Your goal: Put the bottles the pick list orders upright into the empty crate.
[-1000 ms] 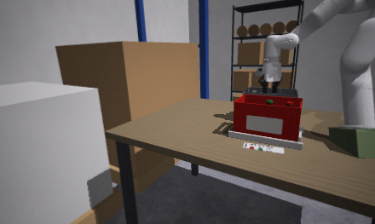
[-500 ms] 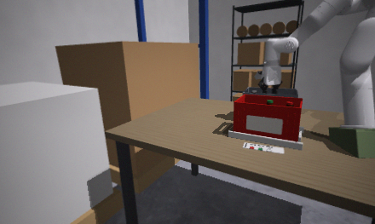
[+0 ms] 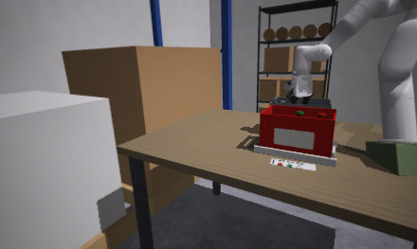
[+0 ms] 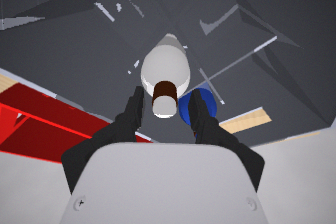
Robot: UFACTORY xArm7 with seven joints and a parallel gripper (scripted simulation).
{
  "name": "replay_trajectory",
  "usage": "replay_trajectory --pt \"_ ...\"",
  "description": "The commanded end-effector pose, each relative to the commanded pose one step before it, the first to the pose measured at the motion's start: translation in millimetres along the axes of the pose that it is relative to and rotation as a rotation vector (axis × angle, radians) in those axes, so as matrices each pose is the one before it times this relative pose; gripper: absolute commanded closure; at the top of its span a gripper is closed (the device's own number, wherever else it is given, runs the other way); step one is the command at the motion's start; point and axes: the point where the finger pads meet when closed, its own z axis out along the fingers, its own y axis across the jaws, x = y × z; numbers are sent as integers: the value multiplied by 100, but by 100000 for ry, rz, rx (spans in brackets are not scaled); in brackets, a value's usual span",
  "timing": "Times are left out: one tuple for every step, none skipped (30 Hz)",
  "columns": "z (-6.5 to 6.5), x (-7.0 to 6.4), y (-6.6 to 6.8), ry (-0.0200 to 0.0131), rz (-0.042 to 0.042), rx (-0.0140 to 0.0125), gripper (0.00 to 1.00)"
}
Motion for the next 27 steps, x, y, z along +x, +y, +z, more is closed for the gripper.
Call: replay_trajectory --pt "-89 120 -68 323 1 179 35" --pt "0 0 0 0 0 0 35" --pt "0 0 0 0 0 0 35" --pt "0 0 0 0 0 0 35" --pt "-333 1 -1 1 1 1 100" --pt "0 0 0 0 0 0 100" --pt "0 0 0 0 0 0 100" --pt "0 0 0 0 0 0 100" --pt "0 0 0 0 0 0 100" --pt "6 1 -1 1 0 1 100" --pt "-2 -1 1 0 0 0 100" --pt "-1 0 0 0 0 0 100" --pt "-1 0 0 0 0 0 100" --pt "-1 0 0 0 0 0 100" --pt "-1 0 0 0 0 0 100" --pt "0 0 0 0 0 0 100" --pt "0 0 0 0 0 0 100" --pt "0 0 0 0 0 0 100" --pt "0 0 0 0 0 0 100" --pt "0 0 0 0 0 0 100" --pt "0 0 0 0 0 0 100" --pt "0 0 0 0 0 0 100" --pt "0 0 0 0 0 0 100" --pt "0 0 0 0 0 0 100" --pt "0 0 0 0 0 0 100" --pt "0 0 0 0 0 0 100" --pt "5 -3 3 -12 2 -8 100"
